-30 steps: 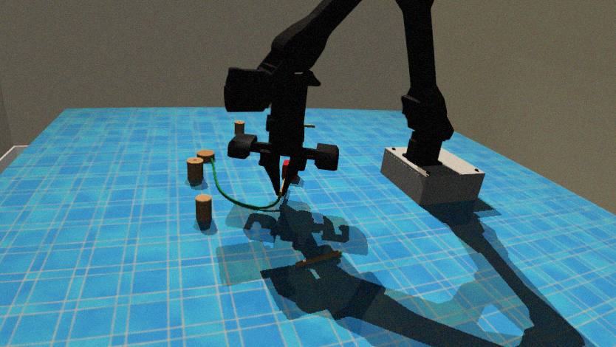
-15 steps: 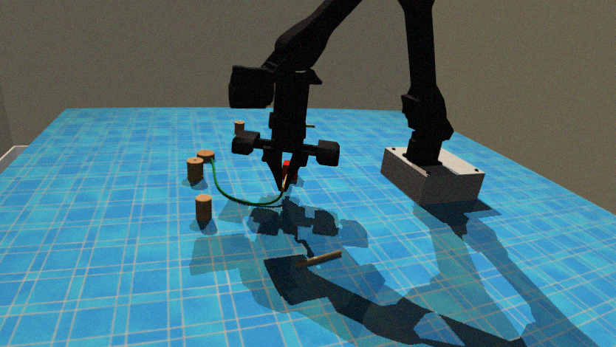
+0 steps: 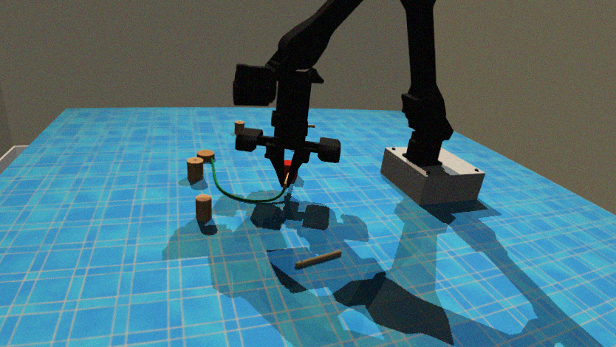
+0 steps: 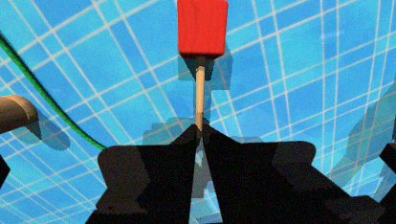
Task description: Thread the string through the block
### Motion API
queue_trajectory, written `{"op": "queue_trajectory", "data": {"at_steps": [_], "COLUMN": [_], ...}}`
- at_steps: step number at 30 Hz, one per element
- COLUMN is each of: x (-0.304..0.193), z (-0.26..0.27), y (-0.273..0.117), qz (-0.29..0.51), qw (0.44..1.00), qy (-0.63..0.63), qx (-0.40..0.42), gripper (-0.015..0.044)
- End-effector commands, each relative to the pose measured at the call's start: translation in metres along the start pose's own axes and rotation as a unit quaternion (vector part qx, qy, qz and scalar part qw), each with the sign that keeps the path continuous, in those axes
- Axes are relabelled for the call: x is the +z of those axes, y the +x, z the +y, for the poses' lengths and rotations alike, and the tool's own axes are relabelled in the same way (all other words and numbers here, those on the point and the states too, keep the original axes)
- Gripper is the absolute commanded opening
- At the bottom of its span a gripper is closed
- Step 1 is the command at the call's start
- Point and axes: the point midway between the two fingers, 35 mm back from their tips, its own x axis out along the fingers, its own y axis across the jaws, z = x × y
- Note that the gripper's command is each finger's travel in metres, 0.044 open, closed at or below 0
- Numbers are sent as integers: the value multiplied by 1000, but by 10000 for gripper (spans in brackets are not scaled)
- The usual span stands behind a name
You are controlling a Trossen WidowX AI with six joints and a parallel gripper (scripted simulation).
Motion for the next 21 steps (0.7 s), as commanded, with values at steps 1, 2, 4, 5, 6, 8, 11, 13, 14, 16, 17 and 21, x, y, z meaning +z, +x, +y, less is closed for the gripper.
{"op": "queue_trajectory", "data": {"at_steps": [1,2,4,5,6,8,11,13,14,16,17,21], "x": [4,5,8,10,11,14,18,21,23,25,27,33], "z": [0,0,0,0,0,0,0,0,0,0,0,0], "y": [0,0,0,0,0,0,0,0,0,0,0,0], "qz": [2,2,2,2,2,2,1,1,1,1,1,1], "qw": [1000,1000,1000,1000,1000,1000,1000,1000,1000,1000,1000,1000], "qy": [0,0,0,0,0,0,0,0,0,0,0,0], "qx": [0,0,0,0,0,0,0,0,0,0,0,0], "gripper": [0,0,0,0,0,0,0,0,0,0,0,0]}}
